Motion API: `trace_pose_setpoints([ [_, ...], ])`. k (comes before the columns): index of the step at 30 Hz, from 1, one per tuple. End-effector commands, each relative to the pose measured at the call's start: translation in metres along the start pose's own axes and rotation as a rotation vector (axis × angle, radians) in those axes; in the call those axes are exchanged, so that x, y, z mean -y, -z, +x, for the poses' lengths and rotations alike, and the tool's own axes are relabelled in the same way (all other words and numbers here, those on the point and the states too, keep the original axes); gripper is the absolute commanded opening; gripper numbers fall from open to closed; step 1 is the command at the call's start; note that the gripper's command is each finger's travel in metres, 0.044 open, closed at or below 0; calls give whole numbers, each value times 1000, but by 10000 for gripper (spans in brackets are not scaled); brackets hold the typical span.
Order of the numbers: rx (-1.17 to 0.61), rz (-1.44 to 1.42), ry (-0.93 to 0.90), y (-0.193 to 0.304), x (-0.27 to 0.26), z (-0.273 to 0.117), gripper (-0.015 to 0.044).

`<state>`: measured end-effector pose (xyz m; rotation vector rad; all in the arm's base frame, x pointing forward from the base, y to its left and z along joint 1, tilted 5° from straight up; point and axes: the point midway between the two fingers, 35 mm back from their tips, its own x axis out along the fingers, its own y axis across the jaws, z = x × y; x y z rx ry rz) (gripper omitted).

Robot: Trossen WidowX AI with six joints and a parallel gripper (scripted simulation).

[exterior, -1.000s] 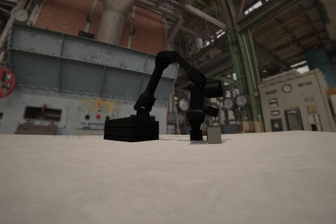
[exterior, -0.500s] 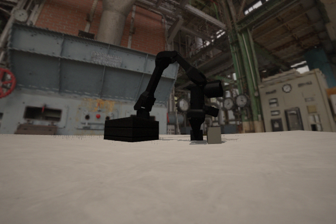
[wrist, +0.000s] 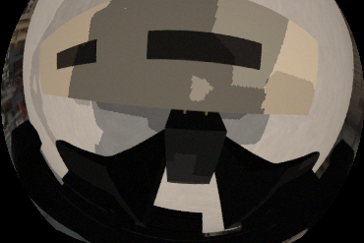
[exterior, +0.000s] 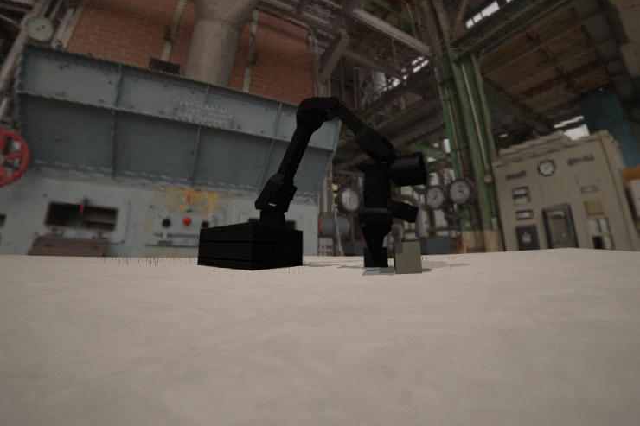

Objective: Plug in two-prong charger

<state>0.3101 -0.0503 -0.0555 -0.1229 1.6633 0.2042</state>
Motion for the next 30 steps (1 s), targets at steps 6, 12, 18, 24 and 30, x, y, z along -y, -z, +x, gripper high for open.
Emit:
trace_pose_setpoints([
  [6,3,3,-1,-4,0,-1,0],
  [12,3,3,-1,-6,0,-1,0],
  [18,3,3,-1,-7,0,-1,0],
  [24,3,3,-1,-9,0,-2,0],
  [30,3,3,-1,-9,0,-2,0],
])
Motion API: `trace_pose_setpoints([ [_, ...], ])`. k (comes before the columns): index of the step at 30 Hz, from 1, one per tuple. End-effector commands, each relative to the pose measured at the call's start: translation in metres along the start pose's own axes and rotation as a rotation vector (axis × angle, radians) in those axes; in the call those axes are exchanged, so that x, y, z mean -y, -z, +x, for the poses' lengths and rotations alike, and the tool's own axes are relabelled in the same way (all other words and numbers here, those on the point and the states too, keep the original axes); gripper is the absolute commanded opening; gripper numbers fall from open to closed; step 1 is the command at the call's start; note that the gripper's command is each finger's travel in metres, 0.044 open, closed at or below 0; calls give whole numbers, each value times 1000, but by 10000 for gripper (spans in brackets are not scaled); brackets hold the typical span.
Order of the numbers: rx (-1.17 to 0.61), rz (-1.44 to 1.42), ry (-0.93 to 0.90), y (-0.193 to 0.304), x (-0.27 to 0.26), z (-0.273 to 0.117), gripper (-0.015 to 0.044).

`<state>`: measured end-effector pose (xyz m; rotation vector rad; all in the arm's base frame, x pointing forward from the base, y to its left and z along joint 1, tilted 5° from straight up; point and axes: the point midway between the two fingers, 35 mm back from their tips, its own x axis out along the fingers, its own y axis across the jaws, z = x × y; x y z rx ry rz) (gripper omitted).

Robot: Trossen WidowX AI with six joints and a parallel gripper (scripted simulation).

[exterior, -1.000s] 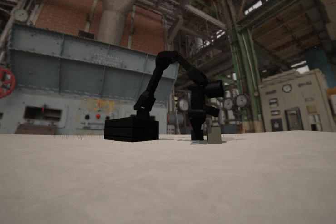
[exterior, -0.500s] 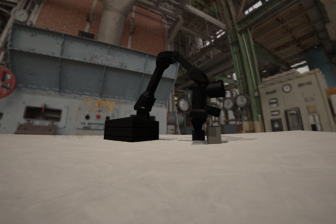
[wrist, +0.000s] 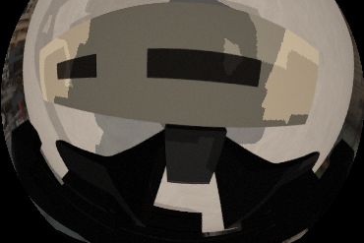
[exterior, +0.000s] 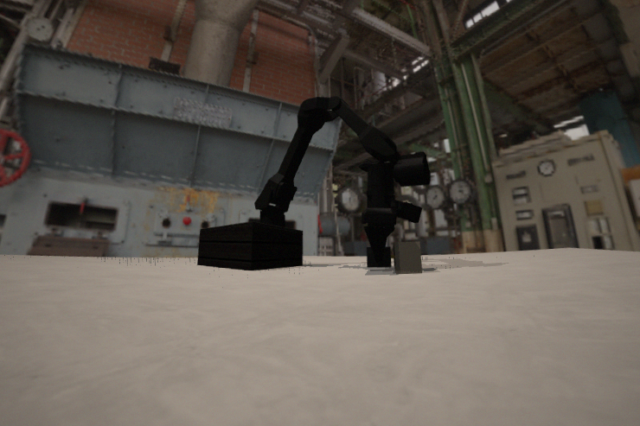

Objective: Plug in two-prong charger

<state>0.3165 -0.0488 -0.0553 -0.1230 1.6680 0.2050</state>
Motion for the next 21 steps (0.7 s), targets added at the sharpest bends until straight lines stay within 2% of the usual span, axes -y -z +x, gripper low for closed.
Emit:
trace_pose_setpoints([
  [1,8,3,0,-3,0,-1,0],
  [21,9,3,0,-10,0,-1,0],
])
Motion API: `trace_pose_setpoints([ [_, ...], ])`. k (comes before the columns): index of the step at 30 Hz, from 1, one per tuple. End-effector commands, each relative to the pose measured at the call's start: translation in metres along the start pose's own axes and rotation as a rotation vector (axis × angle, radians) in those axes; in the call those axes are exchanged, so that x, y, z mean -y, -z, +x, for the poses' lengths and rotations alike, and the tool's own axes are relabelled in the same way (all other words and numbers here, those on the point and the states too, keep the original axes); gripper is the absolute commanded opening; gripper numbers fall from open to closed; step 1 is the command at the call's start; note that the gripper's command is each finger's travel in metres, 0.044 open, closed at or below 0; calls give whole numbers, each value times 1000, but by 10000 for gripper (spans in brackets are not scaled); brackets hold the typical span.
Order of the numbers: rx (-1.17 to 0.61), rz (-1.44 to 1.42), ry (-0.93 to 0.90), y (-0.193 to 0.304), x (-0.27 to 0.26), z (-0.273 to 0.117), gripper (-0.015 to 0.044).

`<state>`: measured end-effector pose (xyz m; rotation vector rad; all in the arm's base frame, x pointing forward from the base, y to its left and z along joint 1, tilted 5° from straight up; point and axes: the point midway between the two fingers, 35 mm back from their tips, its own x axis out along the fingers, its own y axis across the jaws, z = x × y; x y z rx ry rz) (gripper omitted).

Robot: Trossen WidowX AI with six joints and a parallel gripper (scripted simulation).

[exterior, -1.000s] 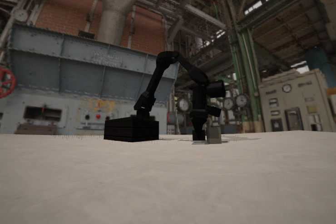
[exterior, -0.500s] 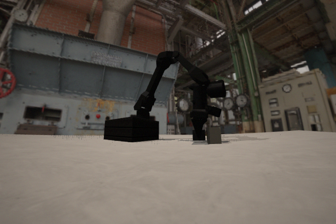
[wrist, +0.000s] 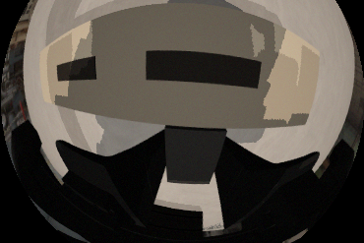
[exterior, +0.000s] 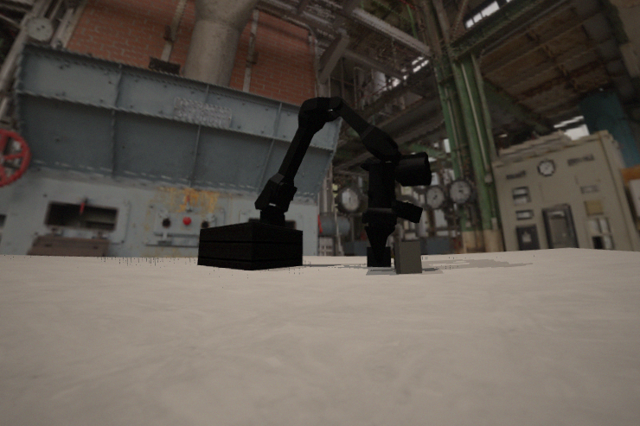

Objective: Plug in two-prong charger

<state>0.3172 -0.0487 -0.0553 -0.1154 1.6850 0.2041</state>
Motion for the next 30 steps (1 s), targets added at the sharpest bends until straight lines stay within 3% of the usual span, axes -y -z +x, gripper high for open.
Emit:
trace_pose_setpoints([
  [1,25,-3,6,-10,0,-1,0],
  [30,26,-3,6,-20,0,-2,0],
])
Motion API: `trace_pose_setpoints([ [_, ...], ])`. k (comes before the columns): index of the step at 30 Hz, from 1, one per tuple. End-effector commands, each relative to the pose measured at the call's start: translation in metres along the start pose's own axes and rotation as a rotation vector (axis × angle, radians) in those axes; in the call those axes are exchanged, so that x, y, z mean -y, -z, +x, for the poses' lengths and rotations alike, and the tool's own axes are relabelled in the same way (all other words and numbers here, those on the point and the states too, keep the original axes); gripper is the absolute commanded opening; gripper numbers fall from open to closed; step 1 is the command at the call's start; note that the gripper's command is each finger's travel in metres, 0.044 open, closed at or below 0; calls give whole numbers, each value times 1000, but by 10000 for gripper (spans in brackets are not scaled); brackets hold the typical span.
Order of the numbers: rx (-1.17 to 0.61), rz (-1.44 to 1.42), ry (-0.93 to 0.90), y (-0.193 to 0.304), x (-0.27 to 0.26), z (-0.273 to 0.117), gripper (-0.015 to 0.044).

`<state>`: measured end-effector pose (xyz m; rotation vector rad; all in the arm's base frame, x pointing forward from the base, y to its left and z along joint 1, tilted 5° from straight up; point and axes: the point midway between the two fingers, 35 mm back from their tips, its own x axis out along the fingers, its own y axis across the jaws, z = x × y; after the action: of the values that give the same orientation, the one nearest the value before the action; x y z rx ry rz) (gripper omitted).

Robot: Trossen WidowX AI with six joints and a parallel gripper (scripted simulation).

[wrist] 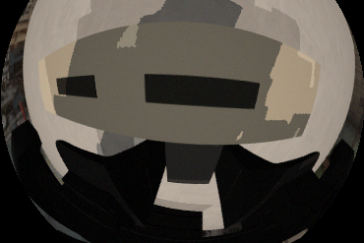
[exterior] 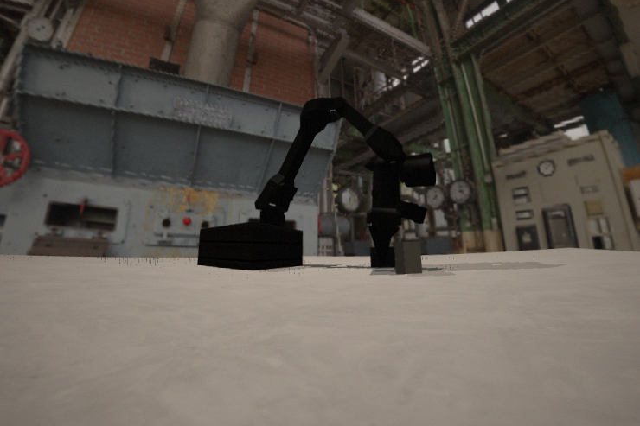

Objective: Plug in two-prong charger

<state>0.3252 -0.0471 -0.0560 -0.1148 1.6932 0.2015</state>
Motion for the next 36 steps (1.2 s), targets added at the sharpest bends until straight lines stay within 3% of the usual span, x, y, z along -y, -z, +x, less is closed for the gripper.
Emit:
trace_pose_setpoints([
  [1,34,-5,6,-11,0,-1,0],
  [16,-2,0,-1,0,0,0,0],
  [32,-2,0,-1,0,0,0,420],
  [36,0,0,0,1,0,0,440],
])
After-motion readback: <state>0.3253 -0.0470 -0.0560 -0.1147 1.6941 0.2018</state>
